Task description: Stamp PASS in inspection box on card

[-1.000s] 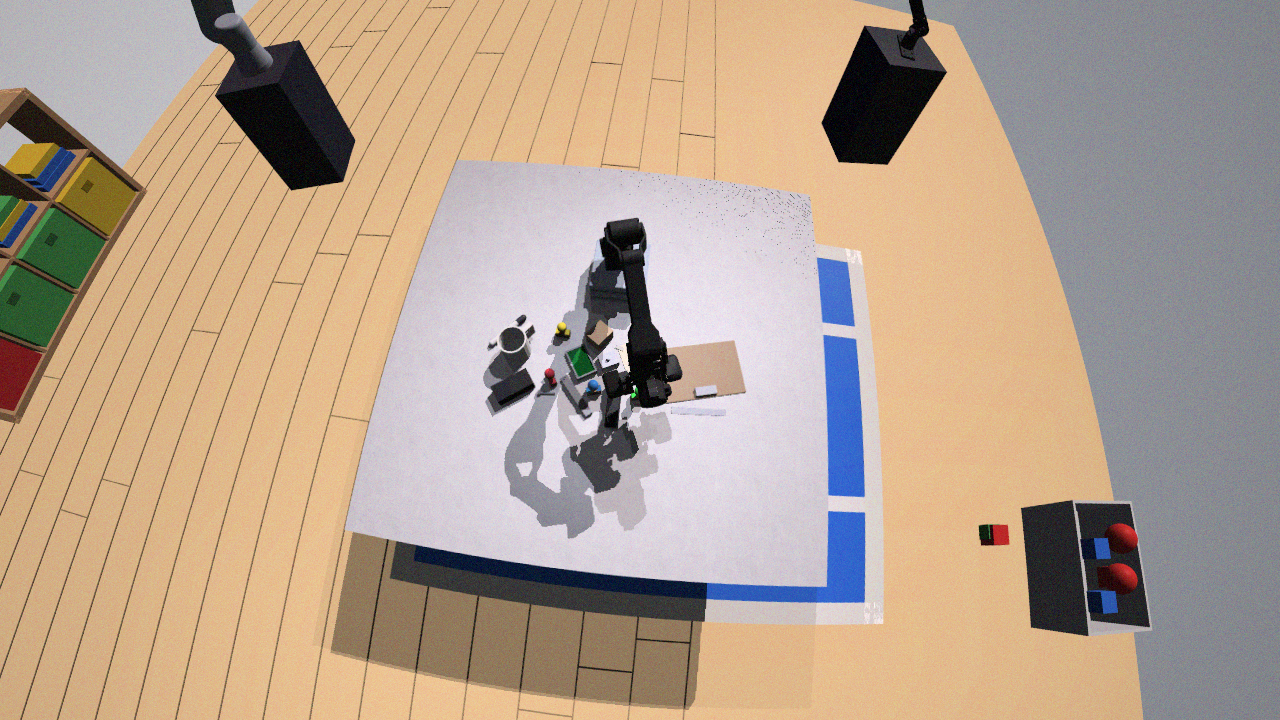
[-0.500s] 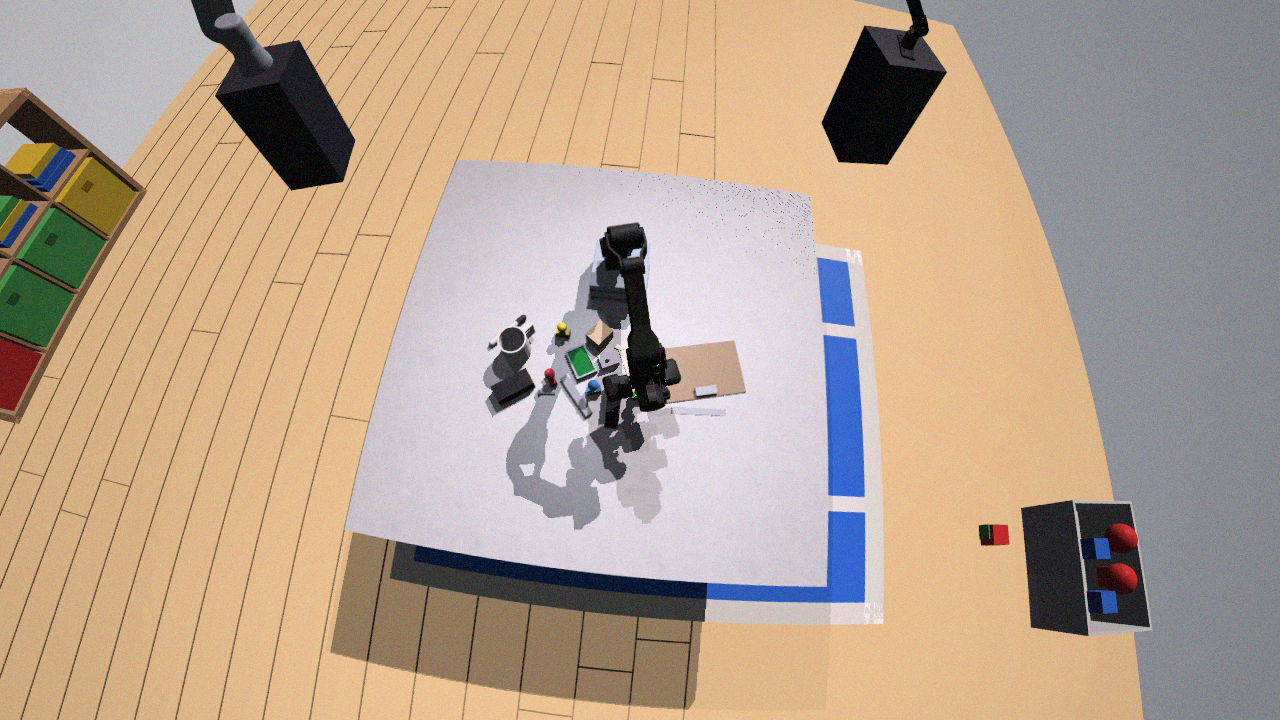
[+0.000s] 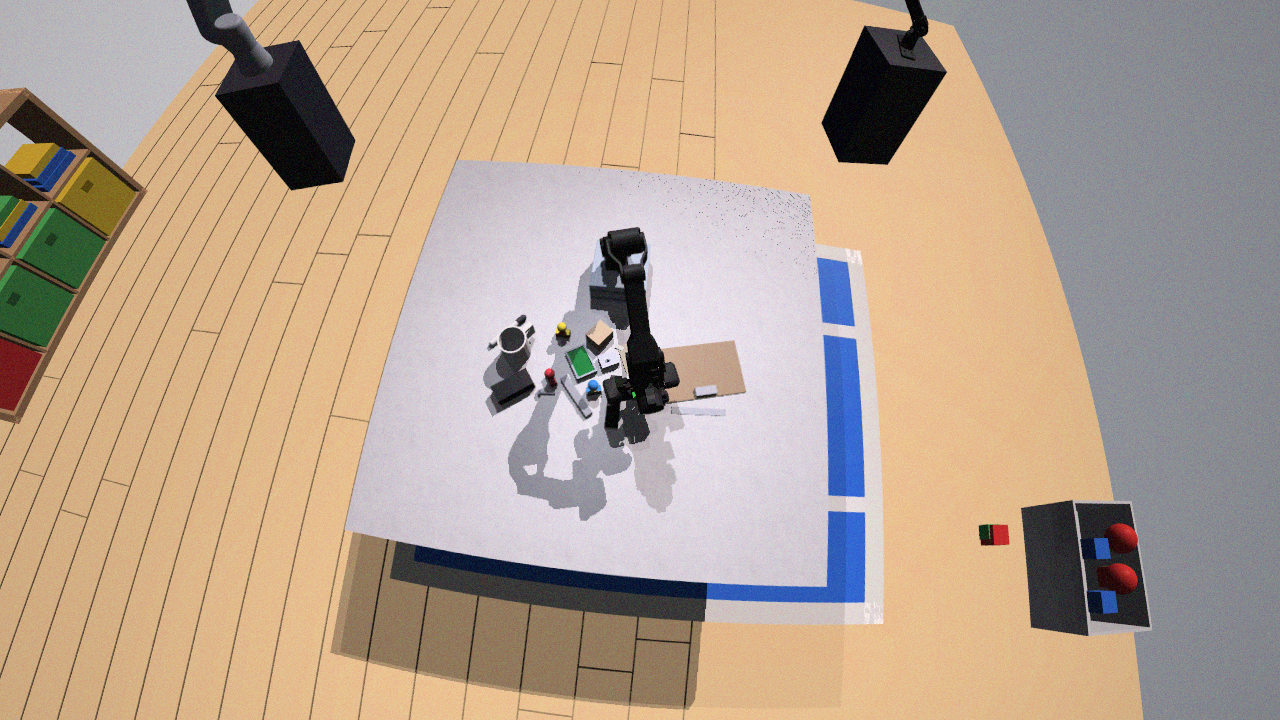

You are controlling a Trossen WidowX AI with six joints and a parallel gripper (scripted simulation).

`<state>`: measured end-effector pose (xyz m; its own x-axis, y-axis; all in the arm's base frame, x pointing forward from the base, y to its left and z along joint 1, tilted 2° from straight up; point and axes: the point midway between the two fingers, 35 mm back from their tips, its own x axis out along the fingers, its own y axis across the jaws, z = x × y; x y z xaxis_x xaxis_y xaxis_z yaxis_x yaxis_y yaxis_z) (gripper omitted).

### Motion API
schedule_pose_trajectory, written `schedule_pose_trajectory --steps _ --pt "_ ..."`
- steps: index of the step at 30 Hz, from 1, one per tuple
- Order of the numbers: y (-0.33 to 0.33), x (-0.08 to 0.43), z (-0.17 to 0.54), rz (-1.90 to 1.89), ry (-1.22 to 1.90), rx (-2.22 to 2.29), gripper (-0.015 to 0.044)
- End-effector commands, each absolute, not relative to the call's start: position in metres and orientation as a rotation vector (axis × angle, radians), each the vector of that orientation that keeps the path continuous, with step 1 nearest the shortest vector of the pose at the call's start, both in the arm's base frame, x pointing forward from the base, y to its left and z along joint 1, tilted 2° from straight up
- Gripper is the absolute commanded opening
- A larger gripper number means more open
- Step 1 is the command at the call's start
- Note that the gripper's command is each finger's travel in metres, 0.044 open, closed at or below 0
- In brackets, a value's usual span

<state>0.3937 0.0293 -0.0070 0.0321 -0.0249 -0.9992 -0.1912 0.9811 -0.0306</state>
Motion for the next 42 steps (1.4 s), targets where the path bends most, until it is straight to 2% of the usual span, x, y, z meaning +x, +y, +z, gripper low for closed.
schedule_pose_trajectory --steps 1,8,29,32,42 --pt "0.0281 0.3933 -0.0134 0.124 1.536 -0.175 0.0213" --pt "0.0277 0.3925 -0.0223 0.124 1.536 -0.175 0.0213" --pt "0.0288 0.3926 -0.0196 0.128 1.537 -0.172 0.0073" --pt "0.0288 0.3926 -0.0189 0.128 1.537 -0.172 0.0000" --pt "0.0289 0.3930 -0.0141 0.129 1.538 -0.171 0.0000"
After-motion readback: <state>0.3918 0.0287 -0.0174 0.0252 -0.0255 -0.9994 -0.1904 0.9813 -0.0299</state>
